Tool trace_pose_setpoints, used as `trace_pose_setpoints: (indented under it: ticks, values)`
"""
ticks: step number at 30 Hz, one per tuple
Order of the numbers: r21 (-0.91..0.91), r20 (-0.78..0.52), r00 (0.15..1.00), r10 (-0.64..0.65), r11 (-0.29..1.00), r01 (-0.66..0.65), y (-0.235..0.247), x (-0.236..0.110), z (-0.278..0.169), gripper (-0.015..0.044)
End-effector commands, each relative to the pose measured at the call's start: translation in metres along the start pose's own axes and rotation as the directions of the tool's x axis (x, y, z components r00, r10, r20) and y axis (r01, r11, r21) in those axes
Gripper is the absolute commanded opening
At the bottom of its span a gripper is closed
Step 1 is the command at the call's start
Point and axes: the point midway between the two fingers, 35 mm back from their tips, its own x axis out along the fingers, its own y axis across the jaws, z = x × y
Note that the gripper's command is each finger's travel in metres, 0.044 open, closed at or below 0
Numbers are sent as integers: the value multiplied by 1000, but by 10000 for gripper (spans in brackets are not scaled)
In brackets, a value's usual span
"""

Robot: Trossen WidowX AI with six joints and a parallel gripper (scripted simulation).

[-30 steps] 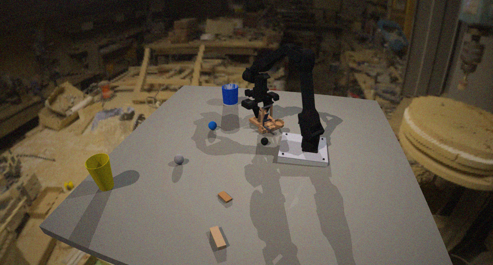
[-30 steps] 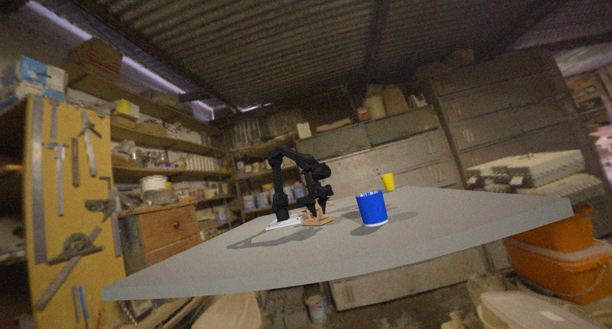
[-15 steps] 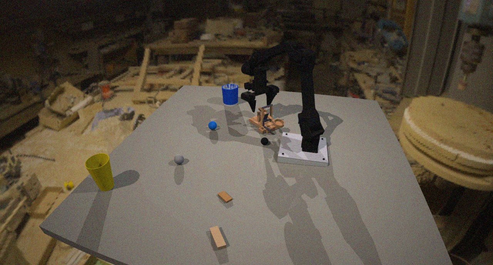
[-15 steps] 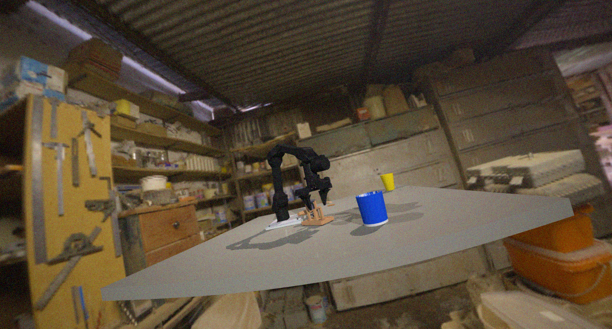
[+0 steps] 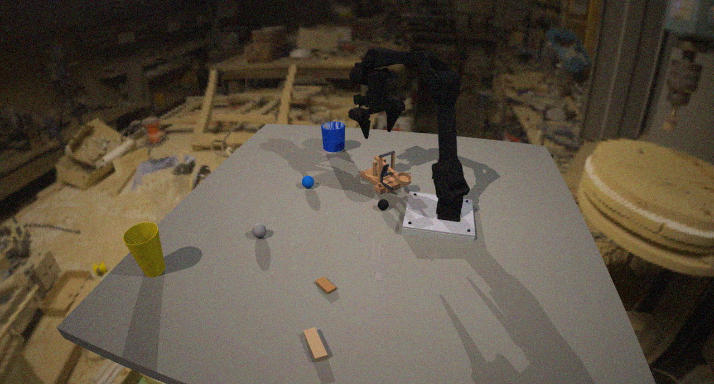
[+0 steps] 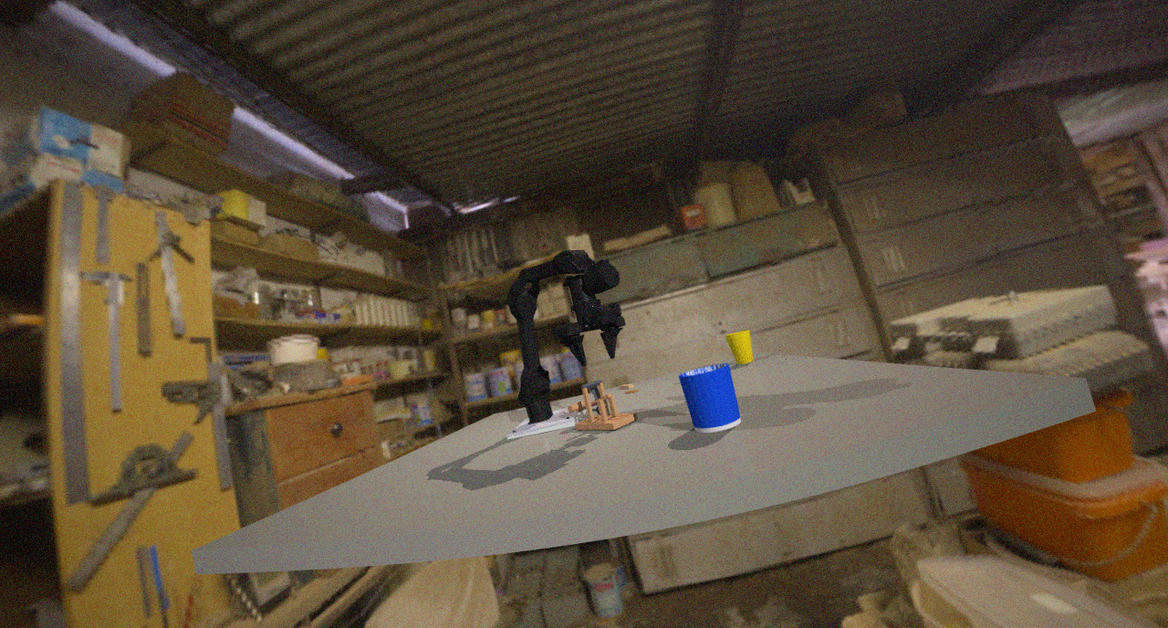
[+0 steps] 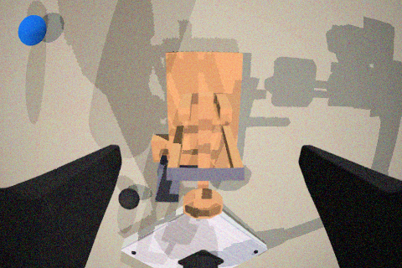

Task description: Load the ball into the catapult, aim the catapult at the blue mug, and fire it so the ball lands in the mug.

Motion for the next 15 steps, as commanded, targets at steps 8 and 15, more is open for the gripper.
trace_pose_setpoints:
  ticks: [8,15]
  values:
    - [-188,10,1000,10,982,-8,47,13,-33,300]
    - [-418,-1,1000,15,908,-14,90,46,-87,300]
